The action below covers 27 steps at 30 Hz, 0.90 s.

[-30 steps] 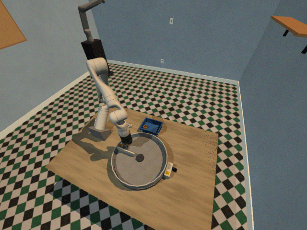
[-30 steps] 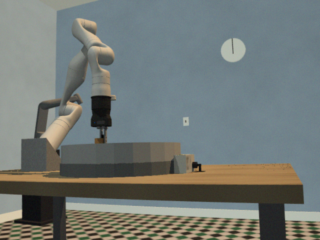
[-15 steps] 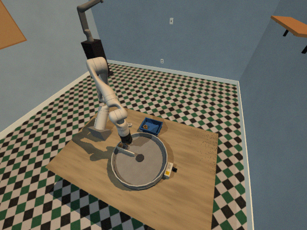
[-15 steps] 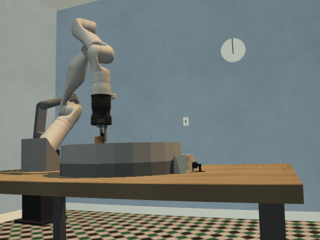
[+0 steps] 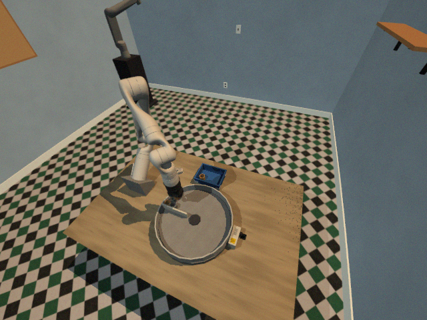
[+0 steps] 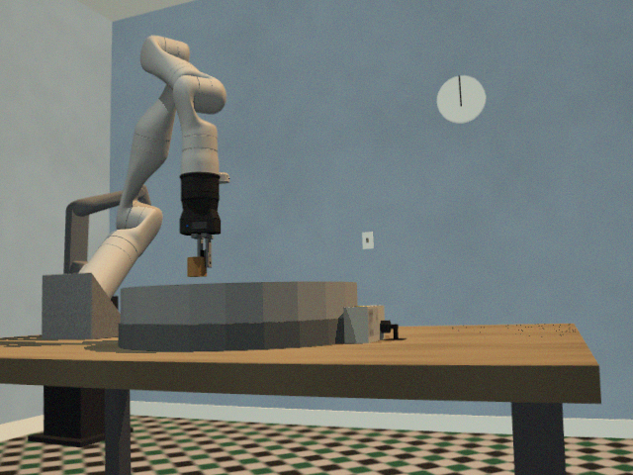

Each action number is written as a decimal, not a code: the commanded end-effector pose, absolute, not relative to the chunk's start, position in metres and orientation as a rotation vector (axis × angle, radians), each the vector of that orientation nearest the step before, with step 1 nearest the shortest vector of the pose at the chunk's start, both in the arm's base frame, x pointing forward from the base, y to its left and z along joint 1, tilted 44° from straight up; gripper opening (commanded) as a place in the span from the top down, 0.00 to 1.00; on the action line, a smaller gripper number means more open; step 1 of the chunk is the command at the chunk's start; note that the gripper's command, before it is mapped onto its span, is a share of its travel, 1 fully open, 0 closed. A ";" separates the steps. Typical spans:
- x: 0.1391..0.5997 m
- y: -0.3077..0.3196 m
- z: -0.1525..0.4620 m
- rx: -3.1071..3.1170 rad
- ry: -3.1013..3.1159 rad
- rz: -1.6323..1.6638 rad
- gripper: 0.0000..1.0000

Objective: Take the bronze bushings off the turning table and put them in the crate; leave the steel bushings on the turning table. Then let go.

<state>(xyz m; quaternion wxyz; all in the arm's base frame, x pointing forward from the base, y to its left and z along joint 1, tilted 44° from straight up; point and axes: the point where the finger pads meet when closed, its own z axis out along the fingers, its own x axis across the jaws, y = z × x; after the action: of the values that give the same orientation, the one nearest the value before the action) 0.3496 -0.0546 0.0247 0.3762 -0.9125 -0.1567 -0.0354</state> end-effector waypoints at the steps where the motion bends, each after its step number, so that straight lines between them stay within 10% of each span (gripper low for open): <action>1: 0.350 -0.056 0.025 -2.336 -0.400 -0.092 1.00; 27: 0.374 -0.037 0.079 -2.336 -0.400 -0.092 1.00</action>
<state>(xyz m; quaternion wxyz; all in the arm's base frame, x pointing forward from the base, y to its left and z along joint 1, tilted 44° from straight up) 0.3730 -0.0373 0.0769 0.3800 -0.9116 -0.1526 -0.0359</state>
